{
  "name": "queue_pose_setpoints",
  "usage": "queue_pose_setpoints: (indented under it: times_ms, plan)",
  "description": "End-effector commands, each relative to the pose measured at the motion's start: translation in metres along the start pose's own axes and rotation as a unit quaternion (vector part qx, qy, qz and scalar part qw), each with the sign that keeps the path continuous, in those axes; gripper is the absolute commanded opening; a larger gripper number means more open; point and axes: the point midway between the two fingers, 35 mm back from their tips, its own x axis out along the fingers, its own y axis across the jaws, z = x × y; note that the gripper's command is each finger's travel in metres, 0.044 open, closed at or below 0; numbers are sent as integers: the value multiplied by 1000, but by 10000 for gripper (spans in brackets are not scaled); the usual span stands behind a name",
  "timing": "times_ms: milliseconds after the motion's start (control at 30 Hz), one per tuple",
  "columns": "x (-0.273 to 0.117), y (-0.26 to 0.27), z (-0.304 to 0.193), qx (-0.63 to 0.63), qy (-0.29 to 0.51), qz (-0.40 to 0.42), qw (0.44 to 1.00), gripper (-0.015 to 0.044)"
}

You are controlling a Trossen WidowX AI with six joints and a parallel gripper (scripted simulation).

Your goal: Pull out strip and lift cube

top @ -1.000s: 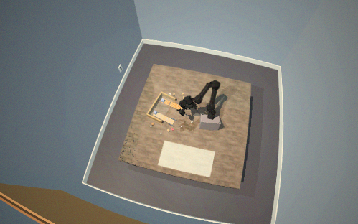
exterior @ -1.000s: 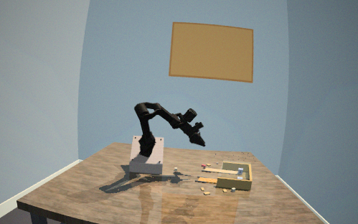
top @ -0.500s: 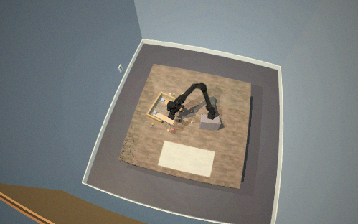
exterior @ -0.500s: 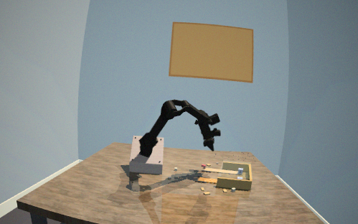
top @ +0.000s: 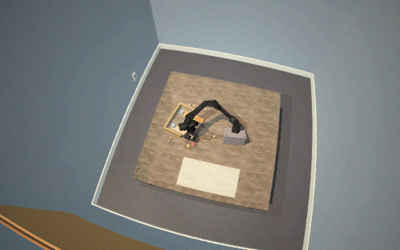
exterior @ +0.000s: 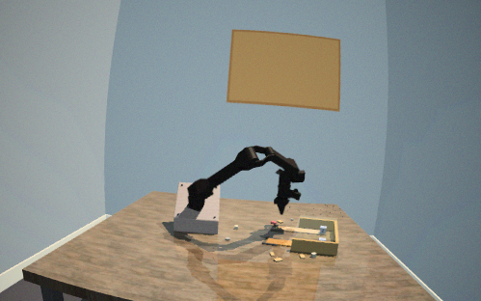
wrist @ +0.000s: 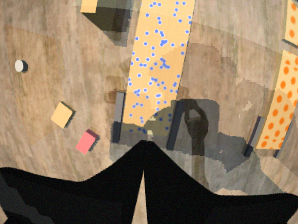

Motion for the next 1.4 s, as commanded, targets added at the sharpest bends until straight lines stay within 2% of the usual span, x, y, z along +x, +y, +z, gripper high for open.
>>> queue_pose_setpoints:
  times_ms: [0,1367]
  plan:
    - [0,1,2,9,5,1,1000,0]
    - [67,-2,5,9,4,0,1000,0]
